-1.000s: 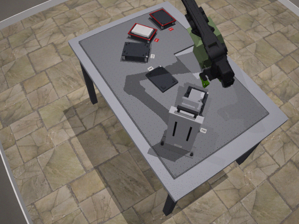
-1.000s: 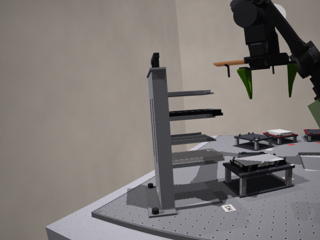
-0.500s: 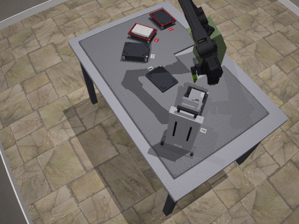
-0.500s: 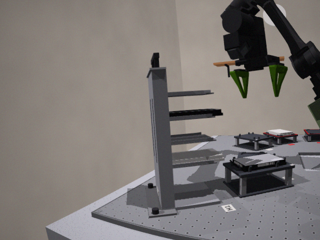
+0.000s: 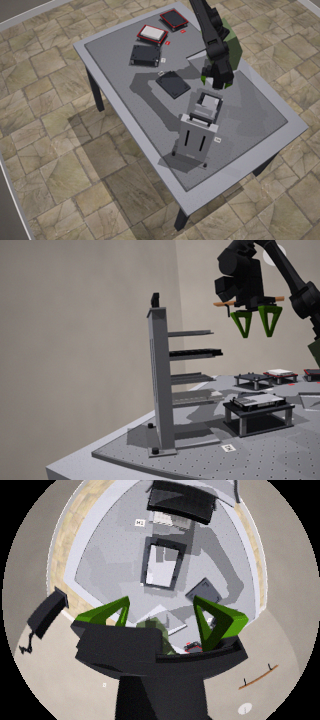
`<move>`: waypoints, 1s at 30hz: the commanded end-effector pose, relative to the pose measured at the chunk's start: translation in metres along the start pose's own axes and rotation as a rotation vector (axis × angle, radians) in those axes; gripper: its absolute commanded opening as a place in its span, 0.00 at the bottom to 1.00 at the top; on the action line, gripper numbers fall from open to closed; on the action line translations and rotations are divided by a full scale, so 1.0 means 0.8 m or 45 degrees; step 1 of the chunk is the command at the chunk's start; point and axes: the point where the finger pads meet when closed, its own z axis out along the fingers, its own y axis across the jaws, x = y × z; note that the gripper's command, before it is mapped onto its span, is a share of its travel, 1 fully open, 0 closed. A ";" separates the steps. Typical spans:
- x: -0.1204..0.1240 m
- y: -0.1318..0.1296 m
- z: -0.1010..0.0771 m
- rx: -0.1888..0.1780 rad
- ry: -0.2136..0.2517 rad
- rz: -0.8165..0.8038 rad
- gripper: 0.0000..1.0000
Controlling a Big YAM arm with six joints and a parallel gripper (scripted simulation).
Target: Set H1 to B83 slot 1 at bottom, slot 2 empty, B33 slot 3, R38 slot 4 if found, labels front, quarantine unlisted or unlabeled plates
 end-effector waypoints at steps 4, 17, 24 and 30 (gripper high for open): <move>-0.010 0.002 -0.009 -0.012 -0.024 0.234 1.00; -0.003 -0.001 0.042 -0.001 -0.002 0.256 1.00; -0.002 -0.002 0.071 -0.001 -0.002 0.255 1.00; -0.002 -0.002 0.096 -0.001 -0.002 0.255 1.00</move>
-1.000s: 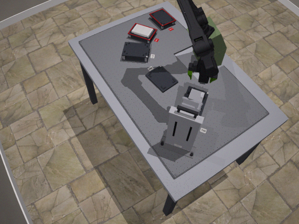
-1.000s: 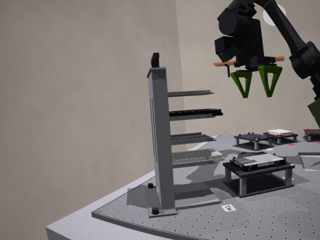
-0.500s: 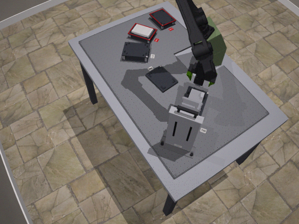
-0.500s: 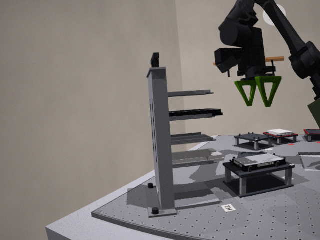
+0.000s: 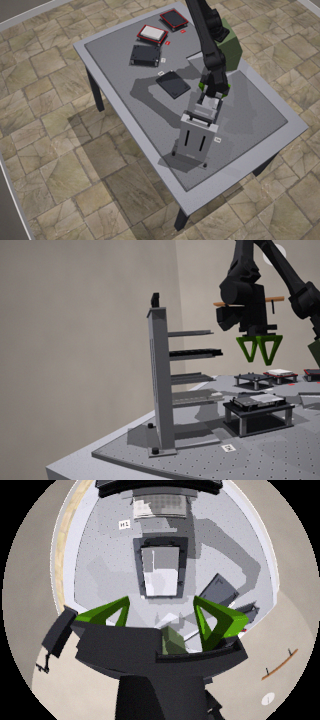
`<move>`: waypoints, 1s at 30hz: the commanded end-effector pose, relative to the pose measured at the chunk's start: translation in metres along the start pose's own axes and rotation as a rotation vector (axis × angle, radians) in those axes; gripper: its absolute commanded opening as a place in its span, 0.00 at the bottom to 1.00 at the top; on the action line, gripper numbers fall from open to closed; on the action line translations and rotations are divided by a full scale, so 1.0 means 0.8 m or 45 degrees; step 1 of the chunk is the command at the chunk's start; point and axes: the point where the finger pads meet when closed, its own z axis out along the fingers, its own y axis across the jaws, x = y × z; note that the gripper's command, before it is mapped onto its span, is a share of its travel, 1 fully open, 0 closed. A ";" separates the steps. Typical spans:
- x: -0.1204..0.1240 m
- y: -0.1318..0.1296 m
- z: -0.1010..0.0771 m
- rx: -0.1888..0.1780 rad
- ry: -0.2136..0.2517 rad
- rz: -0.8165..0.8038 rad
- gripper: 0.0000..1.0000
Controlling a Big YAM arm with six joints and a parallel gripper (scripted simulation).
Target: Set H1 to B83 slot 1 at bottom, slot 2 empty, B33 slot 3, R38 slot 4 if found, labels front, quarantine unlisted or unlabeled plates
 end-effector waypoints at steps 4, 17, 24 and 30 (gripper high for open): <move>-0.013 0.000 0.016 -0.009 -0.023 -0.008 1.00; -0.025 0.004 0.034 -0.026 -0.071 -0.004 1.00; -0.019 0.004 0.040 -0.016 -0.043 -0.004 1.00; -0.019 0.004 0.040 -0.016 -0.043 -0.004 1.00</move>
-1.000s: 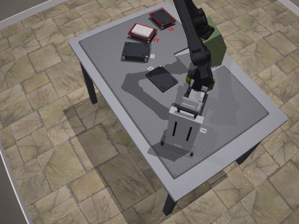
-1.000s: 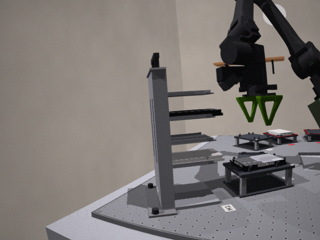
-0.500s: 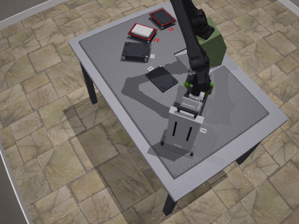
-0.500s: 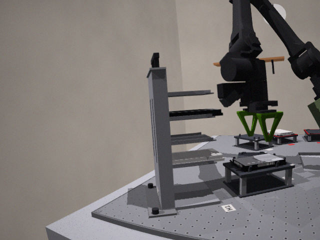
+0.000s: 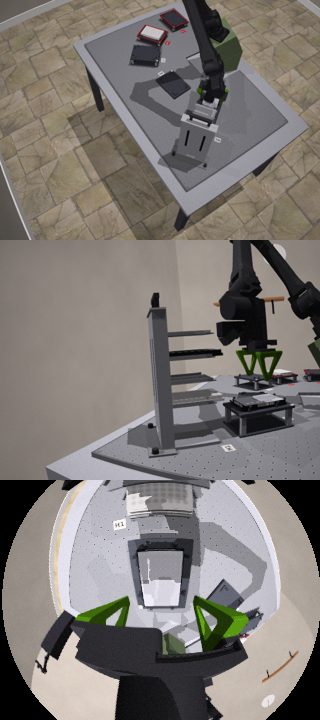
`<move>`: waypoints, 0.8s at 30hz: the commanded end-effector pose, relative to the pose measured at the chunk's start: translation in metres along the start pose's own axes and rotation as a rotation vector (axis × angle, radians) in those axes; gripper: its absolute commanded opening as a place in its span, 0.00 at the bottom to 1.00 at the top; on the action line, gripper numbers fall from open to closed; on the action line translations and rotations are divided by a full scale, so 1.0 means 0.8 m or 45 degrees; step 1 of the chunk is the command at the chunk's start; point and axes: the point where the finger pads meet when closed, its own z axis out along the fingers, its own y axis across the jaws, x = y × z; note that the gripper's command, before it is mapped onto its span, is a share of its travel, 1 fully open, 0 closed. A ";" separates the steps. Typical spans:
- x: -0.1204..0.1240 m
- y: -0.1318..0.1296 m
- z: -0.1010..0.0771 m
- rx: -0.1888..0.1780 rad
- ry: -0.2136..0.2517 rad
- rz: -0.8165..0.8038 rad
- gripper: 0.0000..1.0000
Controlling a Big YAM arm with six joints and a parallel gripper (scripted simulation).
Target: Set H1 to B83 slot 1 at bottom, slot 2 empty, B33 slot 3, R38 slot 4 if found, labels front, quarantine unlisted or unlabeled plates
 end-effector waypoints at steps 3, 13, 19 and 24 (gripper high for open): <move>-0.014 0.004 -0.007 -0.012 -0.031 -0.002 1.00; -0.002 -0.001 0.018 0.000 -0.001 -0.012 1.00; -0.003 -0.001 0.028 0.000 -0.003 -0.011 1.00; -0.004 0.000 0.032 -0.002 -0.007 -0.012 1.00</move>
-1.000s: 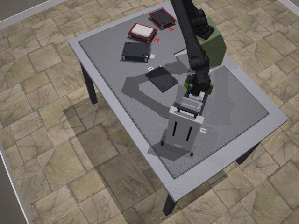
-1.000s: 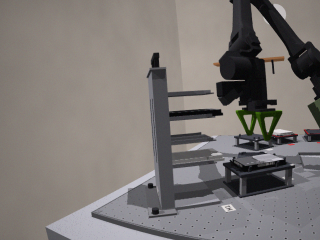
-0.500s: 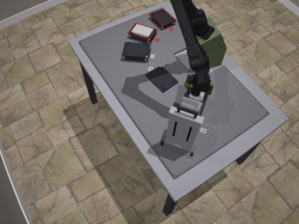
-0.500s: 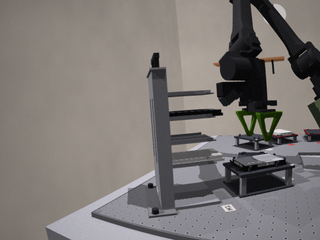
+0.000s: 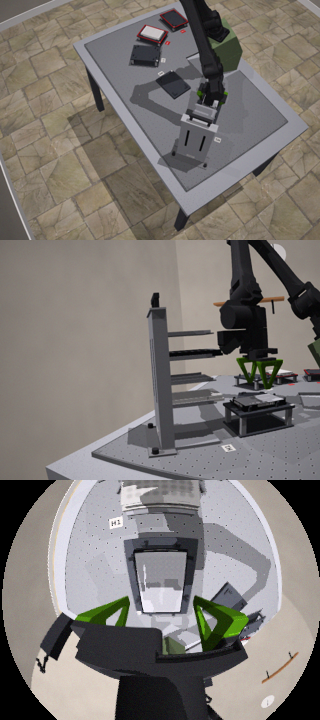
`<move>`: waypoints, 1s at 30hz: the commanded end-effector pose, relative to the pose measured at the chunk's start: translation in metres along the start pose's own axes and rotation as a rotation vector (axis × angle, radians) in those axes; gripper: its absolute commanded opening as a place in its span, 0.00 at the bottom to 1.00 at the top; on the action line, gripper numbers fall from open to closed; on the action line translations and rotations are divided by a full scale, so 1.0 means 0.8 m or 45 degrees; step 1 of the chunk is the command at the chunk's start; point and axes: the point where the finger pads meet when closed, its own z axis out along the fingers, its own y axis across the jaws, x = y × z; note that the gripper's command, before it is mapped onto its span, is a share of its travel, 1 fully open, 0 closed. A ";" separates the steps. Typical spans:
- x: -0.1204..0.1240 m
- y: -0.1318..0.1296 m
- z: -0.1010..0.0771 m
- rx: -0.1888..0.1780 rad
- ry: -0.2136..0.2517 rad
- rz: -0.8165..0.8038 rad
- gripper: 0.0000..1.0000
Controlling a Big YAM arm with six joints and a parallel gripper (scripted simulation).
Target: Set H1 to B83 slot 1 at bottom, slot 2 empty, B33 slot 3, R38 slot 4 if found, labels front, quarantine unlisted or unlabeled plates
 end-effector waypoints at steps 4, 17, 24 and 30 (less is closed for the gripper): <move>-0.003 -0.002 0.012 -0.002 -0.006 -0.007 1.00; -0.006 -0.001 0.029 -0.004 -0.013 -0.006 1.00; -0.007 -0.002 0.041 -0.004 -0.014 -0.003 1.00; -0.010 -0.001 0.051 -0.005 -0.017 -0.001 1.00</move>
